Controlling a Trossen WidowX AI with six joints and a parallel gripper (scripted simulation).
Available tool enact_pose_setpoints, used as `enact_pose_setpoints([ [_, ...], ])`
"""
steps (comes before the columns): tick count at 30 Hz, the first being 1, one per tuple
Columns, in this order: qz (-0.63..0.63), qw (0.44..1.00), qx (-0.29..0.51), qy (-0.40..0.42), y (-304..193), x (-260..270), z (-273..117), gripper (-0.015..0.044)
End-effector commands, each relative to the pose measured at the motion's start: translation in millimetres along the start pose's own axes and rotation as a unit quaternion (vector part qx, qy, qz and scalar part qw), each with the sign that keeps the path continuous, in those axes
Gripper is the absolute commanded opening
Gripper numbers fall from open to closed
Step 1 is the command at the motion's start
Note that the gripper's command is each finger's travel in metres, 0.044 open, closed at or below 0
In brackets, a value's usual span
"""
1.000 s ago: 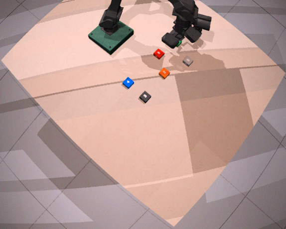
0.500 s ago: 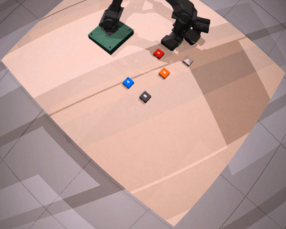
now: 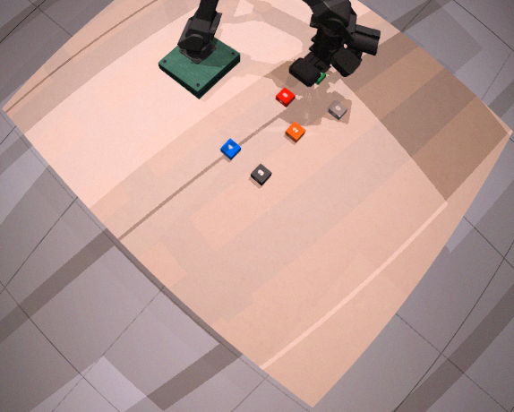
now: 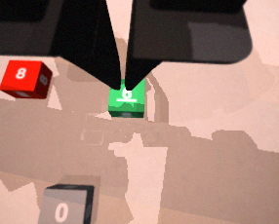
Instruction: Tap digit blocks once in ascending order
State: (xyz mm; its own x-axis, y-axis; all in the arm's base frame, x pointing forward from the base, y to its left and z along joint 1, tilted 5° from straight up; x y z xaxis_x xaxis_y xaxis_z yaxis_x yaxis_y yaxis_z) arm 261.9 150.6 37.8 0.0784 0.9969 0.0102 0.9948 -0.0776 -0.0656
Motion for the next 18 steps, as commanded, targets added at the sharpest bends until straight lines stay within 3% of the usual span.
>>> enact_pose_setpoints([
  [1, 0.000, 1.000, -0.002, 0.003, 2.4, 2.0, -25.9, 0.0020],
  [5, 0.000, 1.000, -0.002, 0.003, 0.3, 0.5, -80.6, 0.0020],
  [11, 0.000, 1.000, -0.003, 0.003, 0.2, -2.5, -83.4, 0.0020],
  [18, 0.001, 1.000, -0.002, -0.001, -9.6, -100.6, -83.0, 0.0020],
])
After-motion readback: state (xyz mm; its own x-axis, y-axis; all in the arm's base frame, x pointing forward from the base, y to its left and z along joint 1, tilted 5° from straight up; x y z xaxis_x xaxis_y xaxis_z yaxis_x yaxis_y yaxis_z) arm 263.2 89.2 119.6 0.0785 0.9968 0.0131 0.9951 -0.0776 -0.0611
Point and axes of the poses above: the point midway between the two fingers, 35 mm back from their tips, its own z axis out along the fingers, its own x axis across the jaws, y = z × x, the point moved 1 cm from there along -z, back along the fingers, and after that the axes turned 5 degrees about z, right-handed, at the moved point
